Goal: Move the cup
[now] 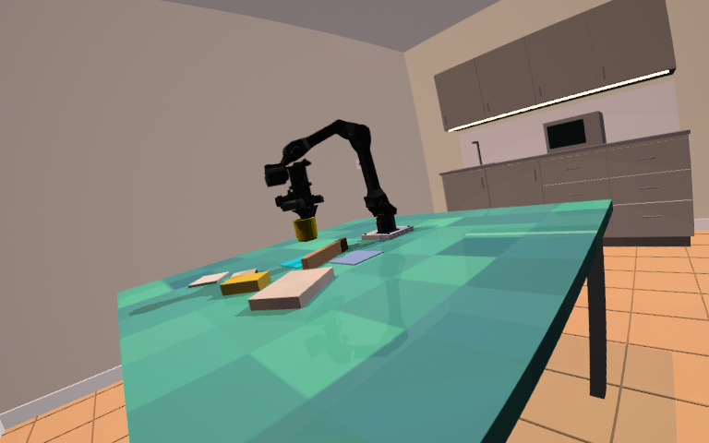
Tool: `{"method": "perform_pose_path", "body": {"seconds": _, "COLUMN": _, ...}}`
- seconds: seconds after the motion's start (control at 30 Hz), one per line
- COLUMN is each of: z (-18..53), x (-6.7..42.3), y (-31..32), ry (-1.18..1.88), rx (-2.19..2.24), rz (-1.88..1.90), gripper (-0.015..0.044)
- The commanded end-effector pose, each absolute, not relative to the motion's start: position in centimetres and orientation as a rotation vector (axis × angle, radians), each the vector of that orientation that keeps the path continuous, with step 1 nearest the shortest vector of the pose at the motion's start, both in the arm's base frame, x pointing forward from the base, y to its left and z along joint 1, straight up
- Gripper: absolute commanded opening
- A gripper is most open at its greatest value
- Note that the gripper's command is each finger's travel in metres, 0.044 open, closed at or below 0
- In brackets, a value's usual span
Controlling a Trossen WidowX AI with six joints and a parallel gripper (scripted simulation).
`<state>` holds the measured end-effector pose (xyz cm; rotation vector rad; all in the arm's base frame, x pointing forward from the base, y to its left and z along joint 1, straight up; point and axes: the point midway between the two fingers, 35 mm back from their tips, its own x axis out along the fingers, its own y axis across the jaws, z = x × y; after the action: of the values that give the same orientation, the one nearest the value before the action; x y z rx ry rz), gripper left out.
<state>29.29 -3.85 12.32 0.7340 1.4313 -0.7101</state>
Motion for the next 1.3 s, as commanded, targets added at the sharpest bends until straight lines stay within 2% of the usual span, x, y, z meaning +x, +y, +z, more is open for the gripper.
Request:
{"method": "perform_pose_path", "body": {"seconds": 0.0, "z": 12.4, "x": 29.8, "y": -4.8, "ry": 1.429, "rx": 0.729, "rz": -0.711, "gripper": 0.0}}
{"method": "perform_pose_path", "body": {"seconds": 0.33, "z": 12.6, "x": 30.8, "y": -7.0, "ry": 1.427, "rx": 0.727, "rz": -0.712, "gripper": 0.0}}
{"method": "perform_pose_path", "body": {"seconds": 1.27, "z": 9.3, "x": 31.1, "y": -7.1, "ry": 1.427, "rx": 0.727, "rz": -0.712, "gripper": 0.0}}
